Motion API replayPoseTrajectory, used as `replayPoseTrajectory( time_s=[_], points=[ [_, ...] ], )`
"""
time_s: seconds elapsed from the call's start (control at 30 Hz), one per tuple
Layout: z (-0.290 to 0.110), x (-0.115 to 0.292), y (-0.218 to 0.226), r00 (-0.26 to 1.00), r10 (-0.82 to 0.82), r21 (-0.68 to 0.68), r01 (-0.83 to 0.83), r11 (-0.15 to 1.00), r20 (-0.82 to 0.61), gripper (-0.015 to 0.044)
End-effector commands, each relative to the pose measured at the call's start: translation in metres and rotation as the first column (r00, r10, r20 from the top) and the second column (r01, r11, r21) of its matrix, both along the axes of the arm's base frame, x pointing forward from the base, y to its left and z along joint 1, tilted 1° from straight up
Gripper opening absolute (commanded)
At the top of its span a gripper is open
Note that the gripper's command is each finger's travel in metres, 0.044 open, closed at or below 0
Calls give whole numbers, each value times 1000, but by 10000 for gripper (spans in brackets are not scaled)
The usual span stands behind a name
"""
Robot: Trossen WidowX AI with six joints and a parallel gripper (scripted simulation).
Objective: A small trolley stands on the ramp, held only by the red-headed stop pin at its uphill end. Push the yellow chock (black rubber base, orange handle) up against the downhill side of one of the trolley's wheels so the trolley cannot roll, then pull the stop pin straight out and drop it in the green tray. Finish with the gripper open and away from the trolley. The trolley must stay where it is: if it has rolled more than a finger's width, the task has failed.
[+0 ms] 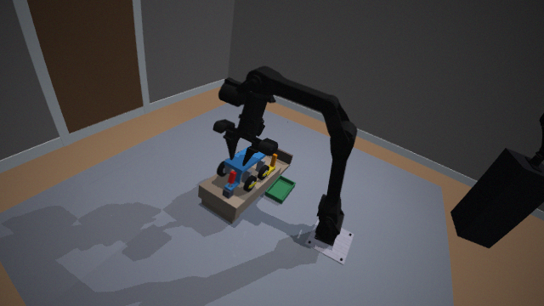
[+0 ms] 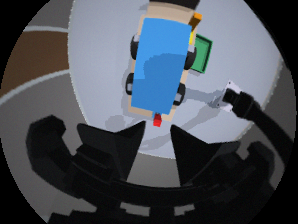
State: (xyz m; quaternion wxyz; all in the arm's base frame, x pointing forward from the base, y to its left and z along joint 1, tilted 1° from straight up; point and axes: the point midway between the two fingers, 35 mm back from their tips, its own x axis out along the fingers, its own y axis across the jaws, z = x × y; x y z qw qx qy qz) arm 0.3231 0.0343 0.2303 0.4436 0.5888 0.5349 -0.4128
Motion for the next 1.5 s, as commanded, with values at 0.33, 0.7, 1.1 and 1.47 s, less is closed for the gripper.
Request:
replayPoseTrajectory(
  time_s=[0.33,0.7,1.1,1.47],
  points=[
    [0,0,11,996,-82,24,83,996,-32,190],
    [-16,2,15,996,-83,24,84,996,-41,190],
    [-26,2,18,996,-83,25,84,996,-42,190],
    [-34,4,21,996,-83,25,84,996,-42,190]
  ],
)
